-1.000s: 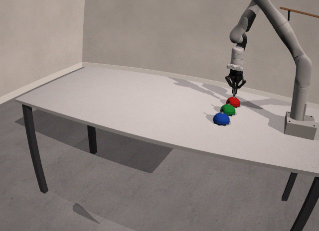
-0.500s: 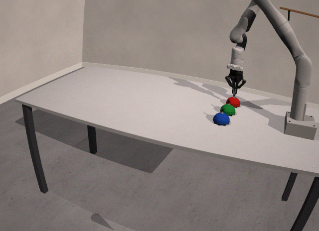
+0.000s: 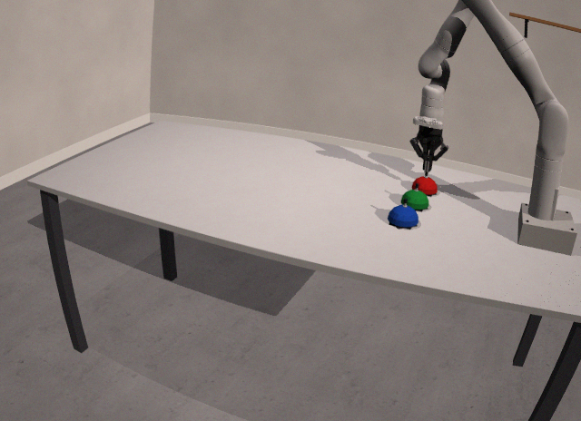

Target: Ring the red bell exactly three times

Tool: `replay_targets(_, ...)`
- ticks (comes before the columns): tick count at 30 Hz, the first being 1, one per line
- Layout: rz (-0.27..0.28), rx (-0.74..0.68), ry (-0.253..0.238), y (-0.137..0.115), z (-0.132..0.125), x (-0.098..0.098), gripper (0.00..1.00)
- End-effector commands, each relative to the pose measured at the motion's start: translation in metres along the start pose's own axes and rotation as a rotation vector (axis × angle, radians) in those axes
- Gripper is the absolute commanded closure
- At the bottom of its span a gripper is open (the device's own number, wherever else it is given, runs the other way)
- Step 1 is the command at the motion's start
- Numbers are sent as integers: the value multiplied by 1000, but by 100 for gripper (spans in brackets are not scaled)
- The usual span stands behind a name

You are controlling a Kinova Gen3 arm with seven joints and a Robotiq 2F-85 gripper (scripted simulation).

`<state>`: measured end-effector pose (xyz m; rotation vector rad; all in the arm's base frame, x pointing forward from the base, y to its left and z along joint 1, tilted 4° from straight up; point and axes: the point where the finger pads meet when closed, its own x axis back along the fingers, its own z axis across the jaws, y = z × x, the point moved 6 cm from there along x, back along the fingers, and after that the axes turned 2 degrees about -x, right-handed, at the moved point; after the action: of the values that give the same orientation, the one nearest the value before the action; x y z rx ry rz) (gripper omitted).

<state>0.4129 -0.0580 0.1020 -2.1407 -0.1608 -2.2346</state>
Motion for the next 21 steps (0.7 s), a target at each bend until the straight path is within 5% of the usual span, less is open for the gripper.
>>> replay_targets(1,1,2,0,0,1,3,100)
replay_targets(21,1,2,0,0,1,5,100)
